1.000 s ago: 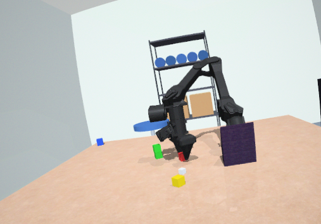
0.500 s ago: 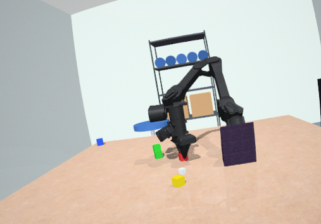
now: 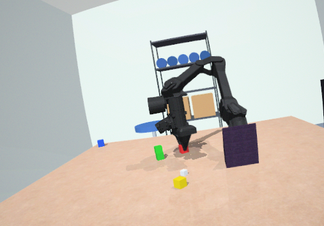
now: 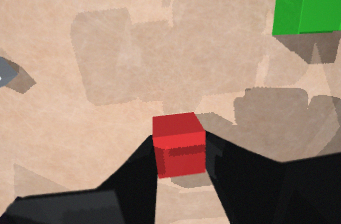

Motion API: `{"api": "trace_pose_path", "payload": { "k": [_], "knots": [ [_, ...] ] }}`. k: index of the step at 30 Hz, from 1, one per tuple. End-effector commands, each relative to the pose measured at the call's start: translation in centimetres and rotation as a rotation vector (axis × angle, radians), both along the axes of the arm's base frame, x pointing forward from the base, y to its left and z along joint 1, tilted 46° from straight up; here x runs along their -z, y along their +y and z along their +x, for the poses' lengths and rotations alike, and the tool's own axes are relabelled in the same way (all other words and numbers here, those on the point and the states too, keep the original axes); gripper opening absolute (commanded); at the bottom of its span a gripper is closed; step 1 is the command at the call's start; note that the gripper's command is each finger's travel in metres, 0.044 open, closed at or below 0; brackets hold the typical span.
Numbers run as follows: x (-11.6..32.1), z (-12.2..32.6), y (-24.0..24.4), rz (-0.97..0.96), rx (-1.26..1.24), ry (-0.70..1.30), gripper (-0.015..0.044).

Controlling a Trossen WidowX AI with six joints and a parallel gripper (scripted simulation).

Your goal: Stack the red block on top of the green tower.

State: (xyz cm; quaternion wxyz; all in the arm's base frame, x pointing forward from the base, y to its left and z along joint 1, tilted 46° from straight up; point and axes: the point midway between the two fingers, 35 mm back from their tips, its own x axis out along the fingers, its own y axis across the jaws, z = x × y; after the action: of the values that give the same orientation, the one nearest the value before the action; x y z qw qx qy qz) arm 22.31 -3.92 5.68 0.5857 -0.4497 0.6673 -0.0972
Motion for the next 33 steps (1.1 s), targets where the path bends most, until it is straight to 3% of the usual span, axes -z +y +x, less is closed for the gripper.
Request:
{"api": "trace_pose_path", "payload": {
  "k": [1,14,23,33],
  "knots": [
    [-1.4,-0.1,1.3,0.007,0.003,-0.011,0.0000],
    [-5.3,-0.7,5.3,0.009,0.003,-0.010,0.0000],
    [-5.6,-0.5,5.5,0.009,0.003,-0.010,0.0000],
    [-7.2,3.3,5.2,0.016,0.001,-0.011,0.0000]
  ]
}}
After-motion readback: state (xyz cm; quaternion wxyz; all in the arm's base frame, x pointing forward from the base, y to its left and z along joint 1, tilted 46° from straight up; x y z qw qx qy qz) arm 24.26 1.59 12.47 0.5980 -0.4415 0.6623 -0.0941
